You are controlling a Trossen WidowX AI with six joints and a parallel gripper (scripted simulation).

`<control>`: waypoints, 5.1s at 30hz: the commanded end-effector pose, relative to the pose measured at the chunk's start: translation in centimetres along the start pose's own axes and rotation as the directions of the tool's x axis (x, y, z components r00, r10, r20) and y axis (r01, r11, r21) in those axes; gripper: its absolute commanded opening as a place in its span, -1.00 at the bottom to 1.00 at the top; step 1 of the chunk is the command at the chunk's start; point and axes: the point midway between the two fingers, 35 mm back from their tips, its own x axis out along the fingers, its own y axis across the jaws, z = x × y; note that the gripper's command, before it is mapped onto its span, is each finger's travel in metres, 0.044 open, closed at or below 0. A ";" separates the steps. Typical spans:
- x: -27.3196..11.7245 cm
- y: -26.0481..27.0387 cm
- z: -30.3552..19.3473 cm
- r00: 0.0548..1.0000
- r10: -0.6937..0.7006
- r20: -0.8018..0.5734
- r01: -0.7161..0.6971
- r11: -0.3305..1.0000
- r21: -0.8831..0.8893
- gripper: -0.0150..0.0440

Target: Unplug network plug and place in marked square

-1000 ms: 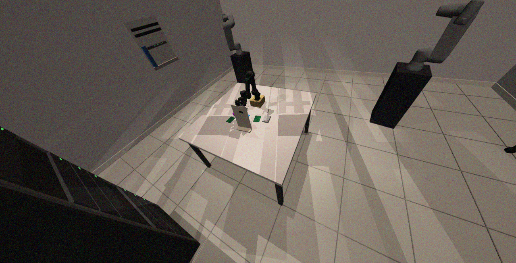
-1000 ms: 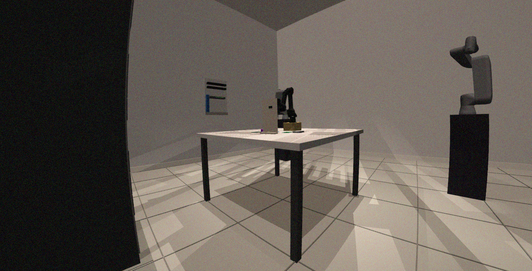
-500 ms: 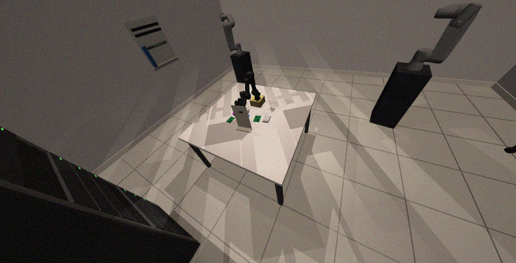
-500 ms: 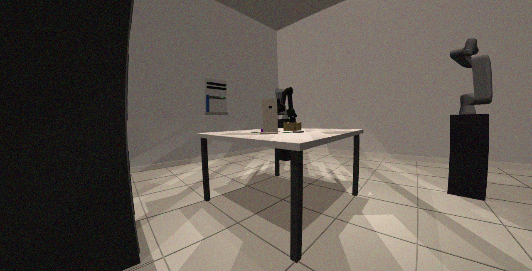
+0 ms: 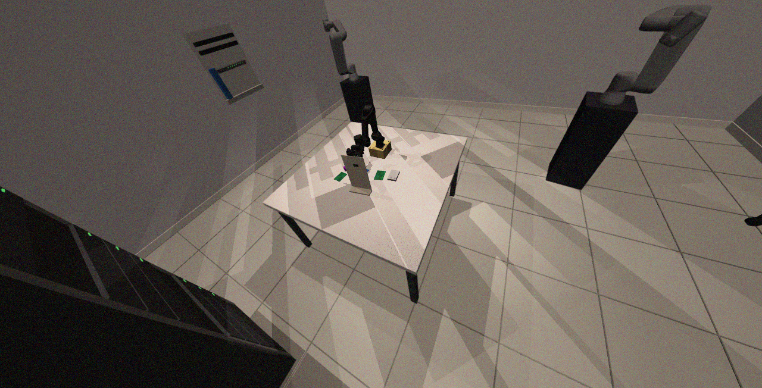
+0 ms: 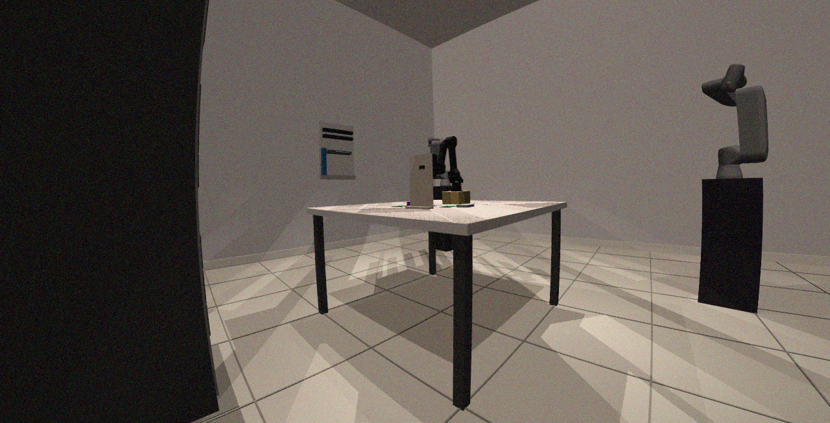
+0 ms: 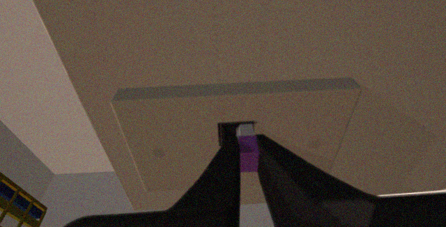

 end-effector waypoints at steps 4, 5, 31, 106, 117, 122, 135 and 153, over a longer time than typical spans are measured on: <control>-0.4 0.0 -0.1 1.000 -0.001 0.003 0.001 1.000 0.002 -0.49; -0.5 0.0 -0.1 1.000 -0.001 0.003 0.001 1.000 0.002 -0.49; -2.1 -0.1 -0.5 1.000 -0.002 0.003 0.002 1.000 0.002 -0.49; -6.2 0.1 -1.2 1.000 -0.006 0.006 0.006 1.000 -0.001 -0.49; -6.4 1.8 -1.2 1.000 -0.006 0.005 0.006 1.000 0.000 -0.49; -6.6 2.6 -1.3 1.000 -0.006 0.005 0.006 1.000 0.001 -0.49; -7.4 4.6 -1.7 1.000 -0.006 0.004 0.006 1.000 0.002 -0.49; -7.9 3.6 -0.6 0.991 -0.112 0.074 0.107 0.992 0.064 -0.49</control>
